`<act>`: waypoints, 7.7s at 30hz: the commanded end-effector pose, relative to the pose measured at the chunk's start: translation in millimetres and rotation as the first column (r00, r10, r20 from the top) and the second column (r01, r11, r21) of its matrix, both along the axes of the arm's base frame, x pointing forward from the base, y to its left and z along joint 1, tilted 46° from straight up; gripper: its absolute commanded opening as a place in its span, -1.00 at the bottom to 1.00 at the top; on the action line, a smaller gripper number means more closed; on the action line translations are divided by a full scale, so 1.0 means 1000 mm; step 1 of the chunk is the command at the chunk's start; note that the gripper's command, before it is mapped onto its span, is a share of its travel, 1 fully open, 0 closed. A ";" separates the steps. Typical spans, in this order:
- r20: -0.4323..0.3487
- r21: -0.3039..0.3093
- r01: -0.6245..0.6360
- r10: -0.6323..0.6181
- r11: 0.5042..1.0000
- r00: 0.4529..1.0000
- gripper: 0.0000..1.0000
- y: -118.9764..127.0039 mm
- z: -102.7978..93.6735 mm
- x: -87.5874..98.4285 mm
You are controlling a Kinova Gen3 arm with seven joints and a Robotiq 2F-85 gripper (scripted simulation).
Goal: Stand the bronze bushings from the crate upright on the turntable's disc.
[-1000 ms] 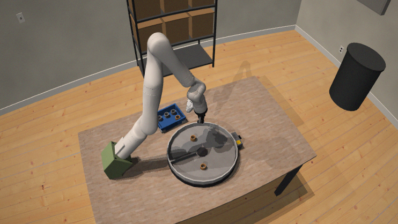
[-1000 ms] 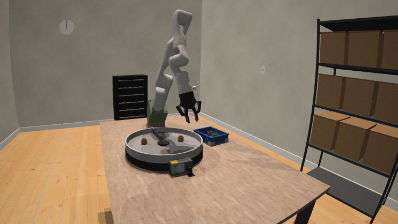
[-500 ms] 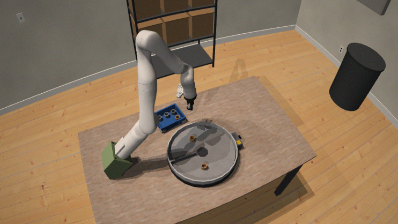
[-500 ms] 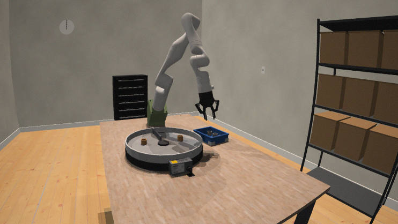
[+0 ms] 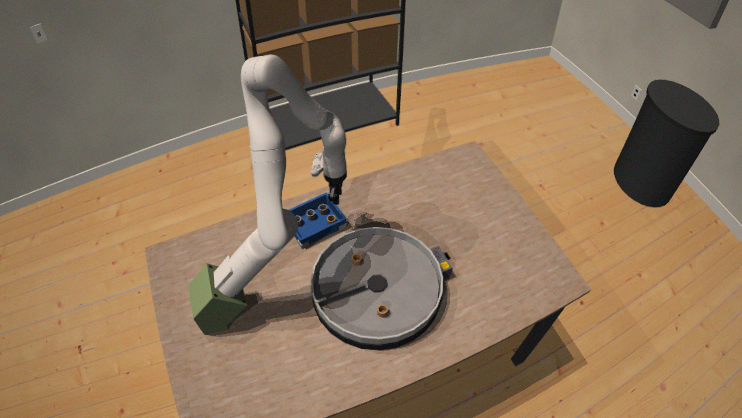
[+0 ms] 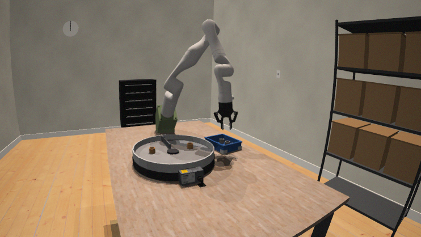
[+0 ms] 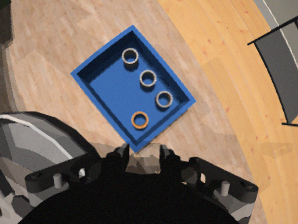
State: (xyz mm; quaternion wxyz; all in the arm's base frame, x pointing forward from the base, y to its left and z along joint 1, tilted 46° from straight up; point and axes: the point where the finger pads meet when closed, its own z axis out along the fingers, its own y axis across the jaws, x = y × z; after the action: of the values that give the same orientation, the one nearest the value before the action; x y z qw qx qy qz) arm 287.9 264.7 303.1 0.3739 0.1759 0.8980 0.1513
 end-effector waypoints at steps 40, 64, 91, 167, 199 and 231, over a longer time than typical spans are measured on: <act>-0.024 -0.054 0.059 -0.060 0.997 0.998 -0.23 0.011 -0.036 0.000; -0.025 -0.054 0.059 -0.060 0.997 0.998 -0.23 0.012 -0.044 0.008; -0.025 -0.054 0.059 -0.060 0.997 0.998 -0.23 0.015 -0.076 0.041; -0.025 -0.054 0.059 -0.060 0.997 0.998 -0.23 0.016 -0.090 0.055; -0.025 -0.054 0.059 -0.060 0.997 0.998 -0.23 0.017 -0.104 0.069; -0.025 -0.054 0.059 -0.060 0.997 0.998 -1.00 0.017 -0.104 0.069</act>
State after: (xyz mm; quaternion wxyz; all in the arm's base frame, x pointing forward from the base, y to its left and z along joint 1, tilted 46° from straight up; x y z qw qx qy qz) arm 357.3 281.6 199.1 0.3711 0.1947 0.9008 0.1134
